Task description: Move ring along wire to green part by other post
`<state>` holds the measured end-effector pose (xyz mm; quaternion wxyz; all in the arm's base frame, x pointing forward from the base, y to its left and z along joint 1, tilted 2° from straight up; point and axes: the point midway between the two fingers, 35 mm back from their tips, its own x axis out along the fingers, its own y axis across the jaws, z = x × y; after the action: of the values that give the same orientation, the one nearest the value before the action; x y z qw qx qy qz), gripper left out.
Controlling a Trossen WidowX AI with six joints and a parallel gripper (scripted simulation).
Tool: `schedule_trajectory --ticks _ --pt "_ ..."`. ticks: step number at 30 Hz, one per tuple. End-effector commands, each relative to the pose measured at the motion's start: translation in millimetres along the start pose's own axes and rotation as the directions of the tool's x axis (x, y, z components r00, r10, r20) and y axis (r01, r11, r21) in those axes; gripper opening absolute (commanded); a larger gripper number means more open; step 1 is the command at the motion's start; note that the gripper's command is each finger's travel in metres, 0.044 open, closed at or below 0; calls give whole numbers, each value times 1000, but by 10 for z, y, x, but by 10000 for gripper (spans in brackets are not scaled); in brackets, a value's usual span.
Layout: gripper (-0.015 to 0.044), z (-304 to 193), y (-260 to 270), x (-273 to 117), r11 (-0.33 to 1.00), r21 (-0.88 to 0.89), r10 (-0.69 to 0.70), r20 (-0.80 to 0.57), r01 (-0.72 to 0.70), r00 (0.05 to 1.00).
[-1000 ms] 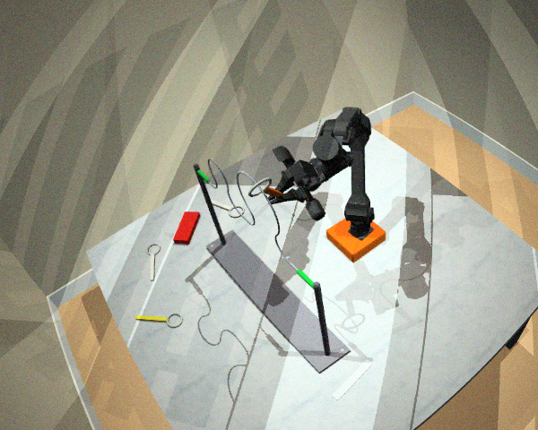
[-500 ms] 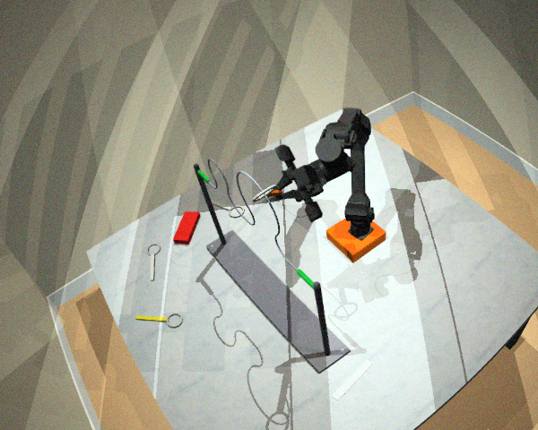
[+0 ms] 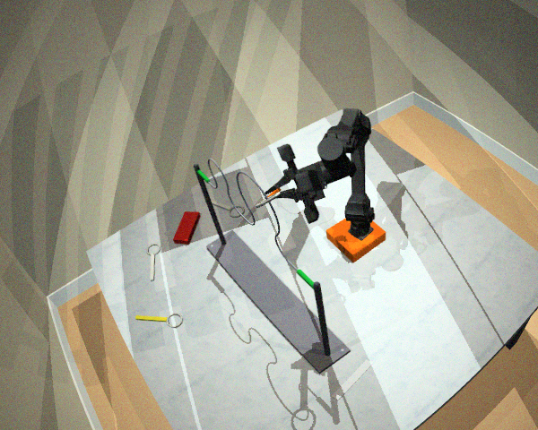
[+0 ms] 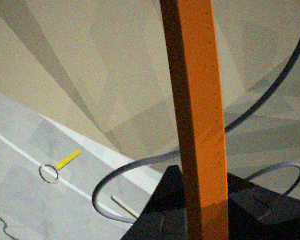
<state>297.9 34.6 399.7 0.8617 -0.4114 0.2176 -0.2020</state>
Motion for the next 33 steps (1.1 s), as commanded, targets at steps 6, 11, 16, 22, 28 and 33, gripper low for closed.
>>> schedule_trajectory --ticks 6,11,16,22,28,33 --pt "-150 -13 -23 7 993 -103 -54 12 55 998" --pt "-150 -12 -41 8 984 -157 -83 23 85 996" --pt "-150 -9 -60 9 971 -210 -110 35 115 993" --pt "-150 -4 -81 10 950 -272 -142 52 151 988" --pt "-150 2 -103 9 924 -332 -173 71 187 982" --pt "-150 8 -120 8 899 -381 -197 88 216 976"
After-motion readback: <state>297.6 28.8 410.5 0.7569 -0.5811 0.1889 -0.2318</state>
